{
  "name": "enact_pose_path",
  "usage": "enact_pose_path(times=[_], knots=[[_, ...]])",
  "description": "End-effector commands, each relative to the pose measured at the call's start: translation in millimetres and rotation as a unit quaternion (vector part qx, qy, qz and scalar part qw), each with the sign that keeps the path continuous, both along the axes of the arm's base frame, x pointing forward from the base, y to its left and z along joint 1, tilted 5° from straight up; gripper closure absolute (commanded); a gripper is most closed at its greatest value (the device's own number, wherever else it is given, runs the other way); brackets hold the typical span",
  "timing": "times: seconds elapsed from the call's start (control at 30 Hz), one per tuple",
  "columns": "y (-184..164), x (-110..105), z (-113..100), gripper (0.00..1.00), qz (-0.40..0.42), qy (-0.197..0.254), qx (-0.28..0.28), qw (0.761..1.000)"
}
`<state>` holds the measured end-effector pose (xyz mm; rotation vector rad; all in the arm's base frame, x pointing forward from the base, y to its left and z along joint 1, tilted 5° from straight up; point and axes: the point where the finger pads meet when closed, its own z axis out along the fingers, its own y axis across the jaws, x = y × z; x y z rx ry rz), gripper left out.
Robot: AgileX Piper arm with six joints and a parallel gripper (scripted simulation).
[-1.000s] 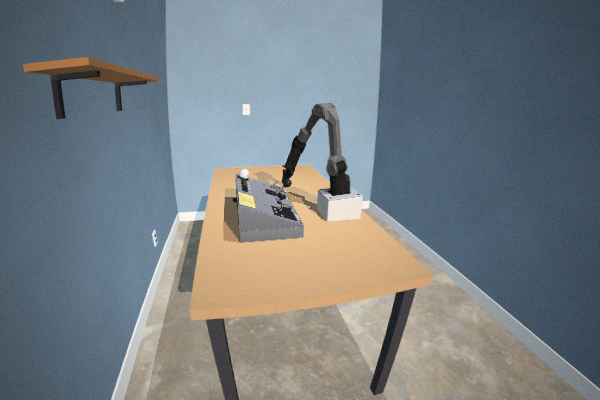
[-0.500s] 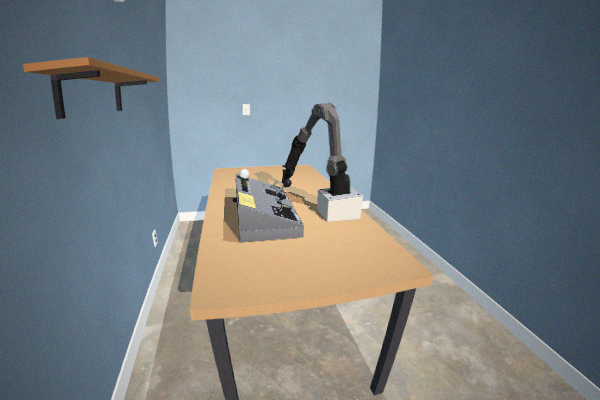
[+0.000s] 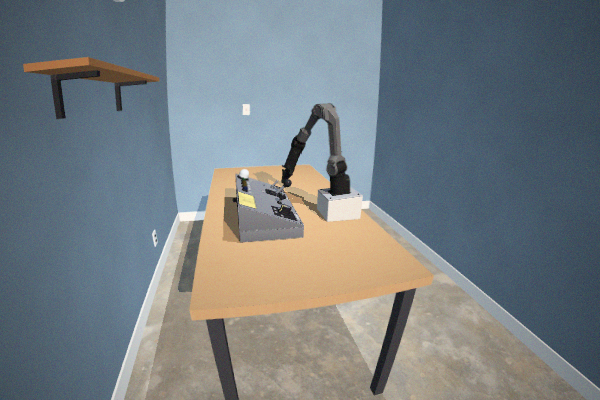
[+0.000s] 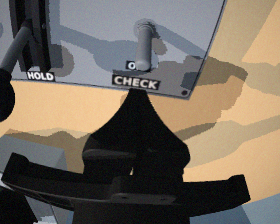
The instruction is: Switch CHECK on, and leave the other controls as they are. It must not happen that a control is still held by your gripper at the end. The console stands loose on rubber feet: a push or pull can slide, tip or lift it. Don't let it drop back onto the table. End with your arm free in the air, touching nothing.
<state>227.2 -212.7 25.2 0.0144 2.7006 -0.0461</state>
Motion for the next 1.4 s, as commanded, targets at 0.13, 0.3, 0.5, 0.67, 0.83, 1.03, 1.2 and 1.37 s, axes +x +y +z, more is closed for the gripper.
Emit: enact_pose_path(times=[0.13, 0.3, 0.5, 0.67, 0.83, 1.03, 1.2, 1.37], knots=[[-0.2, 3.7, 1.9, 1.0, 0.0, 0.0, 0.0, 1.0], [-0.2, 7.3, 3.7, 1.0, 0.0, 0.0, 0.0, 1.0], [-0.2, 10.7, 5.3, 1.0, 0.0, 0.0, 0.0, 1.0], [-0.2, 15.3, 7.4, 1.0, 0.0, 0.0, 0.0, 1.0], [-0.2, 19.9, 9.6, 1.0, 0.0, 0.0, 0.0, 1.0], [-0.2, 23.5, 11.3, 1.0, 0.0, 0.0, 0.0, 1.0], [-0.2, 27.5, 13.2, 1.0, 0.0, 0.0, 0.0, 1.0], [-0.2, 30.8, 14.8, 1.0, 0.0, 0.0, 0.0, 1.0]])
